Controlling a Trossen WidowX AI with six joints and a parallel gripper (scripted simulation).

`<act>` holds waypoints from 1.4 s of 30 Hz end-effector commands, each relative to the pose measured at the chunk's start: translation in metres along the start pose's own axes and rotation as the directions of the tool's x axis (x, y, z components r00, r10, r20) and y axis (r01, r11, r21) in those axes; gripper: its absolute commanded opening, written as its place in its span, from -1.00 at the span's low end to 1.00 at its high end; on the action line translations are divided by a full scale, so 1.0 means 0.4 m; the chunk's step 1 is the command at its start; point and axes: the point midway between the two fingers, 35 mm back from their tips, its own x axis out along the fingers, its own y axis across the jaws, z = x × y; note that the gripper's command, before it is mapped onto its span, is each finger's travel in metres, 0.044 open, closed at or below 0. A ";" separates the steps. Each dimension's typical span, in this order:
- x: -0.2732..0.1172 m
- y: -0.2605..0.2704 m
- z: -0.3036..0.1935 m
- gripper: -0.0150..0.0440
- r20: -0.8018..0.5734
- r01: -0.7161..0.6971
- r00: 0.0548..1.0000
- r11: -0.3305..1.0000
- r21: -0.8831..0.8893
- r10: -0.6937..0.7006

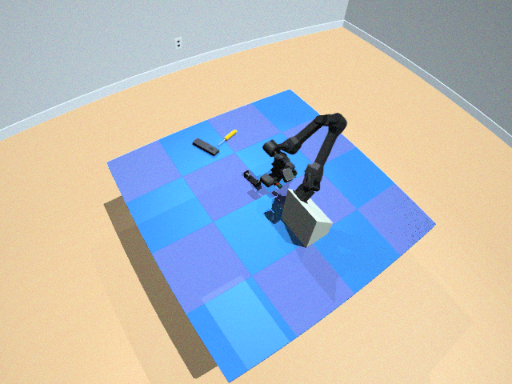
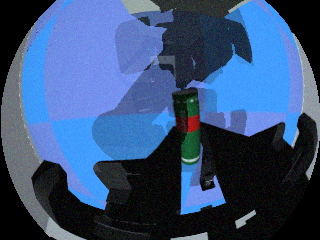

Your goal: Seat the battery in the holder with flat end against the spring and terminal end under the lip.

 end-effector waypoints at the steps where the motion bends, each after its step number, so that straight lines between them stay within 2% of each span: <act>1: -0.012 -0.006 -0.018 -0.28 -0.008 0.020 1.000 0.998 -0.058 -0.021; 6: -0.017 -0.014 -0.047 -0.28 -0.009 0.024 1.000 0.947 -0.321 -0.028; 11: -0.022 -0.021 -0.074 -0.28 -0.008 0.016 1.000 0.826 -0.564 -0.025; 17: -0.028 -0.029 -0.106 -0.28 -0.007 0.006 1.000 0.601 -0.799 -0.020; 23: -0.035 -0.039 -0.137 -0.28 -0.007 -0.002 1.000 0.311 -0.950 -0.015; 32: -0.046 -0.056 -0.182 -0.28 -0.006 -0.007 1.000 -0.175 -0.985 -0.007; 42: -0.059 -0.078 -0.230 -0.28 -0.007 -0.007 1.000 -0.654 -0.757 -0.002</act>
